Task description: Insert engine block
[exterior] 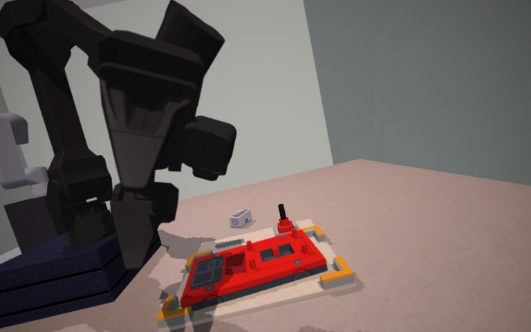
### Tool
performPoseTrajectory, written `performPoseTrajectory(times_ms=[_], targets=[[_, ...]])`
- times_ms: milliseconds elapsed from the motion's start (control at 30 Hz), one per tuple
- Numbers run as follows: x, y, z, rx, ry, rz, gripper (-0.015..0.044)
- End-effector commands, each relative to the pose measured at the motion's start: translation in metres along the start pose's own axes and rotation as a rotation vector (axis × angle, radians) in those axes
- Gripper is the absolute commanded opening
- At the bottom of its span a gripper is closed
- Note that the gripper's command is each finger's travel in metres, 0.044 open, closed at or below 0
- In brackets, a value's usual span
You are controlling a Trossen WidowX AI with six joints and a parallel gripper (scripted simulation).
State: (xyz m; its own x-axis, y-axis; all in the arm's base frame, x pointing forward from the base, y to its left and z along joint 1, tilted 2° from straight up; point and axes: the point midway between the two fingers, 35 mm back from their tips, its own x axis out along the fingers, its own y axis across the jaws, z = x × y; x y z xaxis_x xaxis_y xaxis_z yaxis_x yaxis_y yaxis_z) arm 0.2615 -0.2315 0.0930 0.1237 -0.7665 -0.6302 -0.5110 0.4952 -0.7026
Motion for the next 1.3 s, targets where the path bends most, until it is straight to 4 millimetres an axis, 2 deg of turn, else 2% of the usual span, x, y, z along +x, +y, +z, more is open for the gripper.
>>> performPoseTrajectory(times_ms=[0, 700, 1267], targets=[[-0.007, 0.0, 0.015, 0.113, -0.05, 0.011, 0.044], [-0.062, 0.031, 0.096, 0.77, -0.237, 0.245, 0.044], [-0.118, 0.072, 0.144, 1.273, -0.194, 0.543, 0.044]])
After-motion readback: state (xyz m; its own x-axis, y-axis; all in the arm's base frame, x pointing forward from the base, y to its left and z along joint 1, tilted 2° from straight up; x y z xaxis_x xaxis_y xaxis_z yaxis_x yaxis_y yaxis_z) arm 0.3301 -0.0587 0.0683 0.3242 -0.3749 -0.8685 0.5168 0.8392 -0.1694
